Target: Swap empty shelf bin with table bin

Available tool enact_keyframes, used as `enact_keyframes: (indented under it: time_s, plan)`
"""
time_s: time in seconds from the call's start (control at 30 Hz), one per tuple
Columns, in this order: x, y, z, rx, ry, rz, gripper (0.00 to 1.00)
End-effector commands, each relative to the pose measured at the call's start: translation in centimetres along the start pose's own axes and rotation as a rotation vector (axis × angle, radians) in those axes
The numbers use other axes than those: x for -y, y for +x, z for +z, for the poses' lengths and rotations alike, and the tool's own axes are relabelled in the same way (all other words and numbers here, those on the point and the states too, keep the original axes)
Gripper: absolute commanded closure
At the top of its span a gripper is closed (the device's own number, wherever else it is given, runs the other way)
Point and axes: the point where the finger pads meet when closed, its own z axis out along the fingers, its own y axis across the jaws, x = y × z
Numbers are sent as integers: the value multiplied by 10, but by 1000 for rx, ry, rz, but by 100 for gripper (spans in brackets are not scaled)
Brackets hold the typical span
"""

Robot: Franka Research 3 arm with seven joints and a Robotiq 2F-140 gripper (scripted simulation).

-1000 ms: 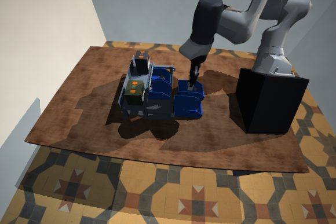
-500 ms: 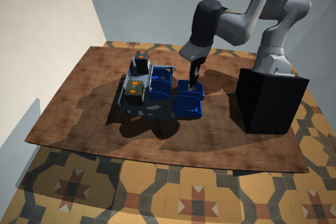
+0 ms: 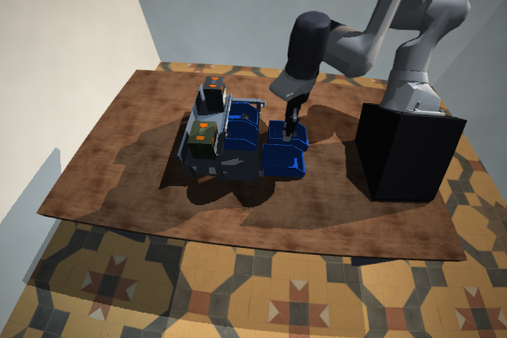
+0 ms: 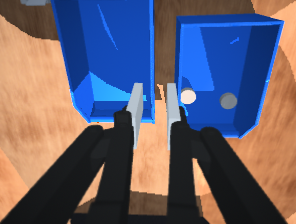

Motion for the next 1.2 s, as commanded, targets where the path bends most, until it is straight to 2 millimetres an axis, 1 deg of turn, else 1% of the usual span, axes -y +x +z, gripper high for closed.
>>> enact_keyframes:
  time_s: [0.0,0.07,0.33,0.57,1.17]
  plan:
    - [4,4,5,-12,10,-11,85]
    - [4,4,5,-12,10,-11,85]
    - [4,5,21,-12,10,-11,85]
    - [4,5,29,-12,10,-11,85]
    - [4,5,33,-12,10,-11,85]
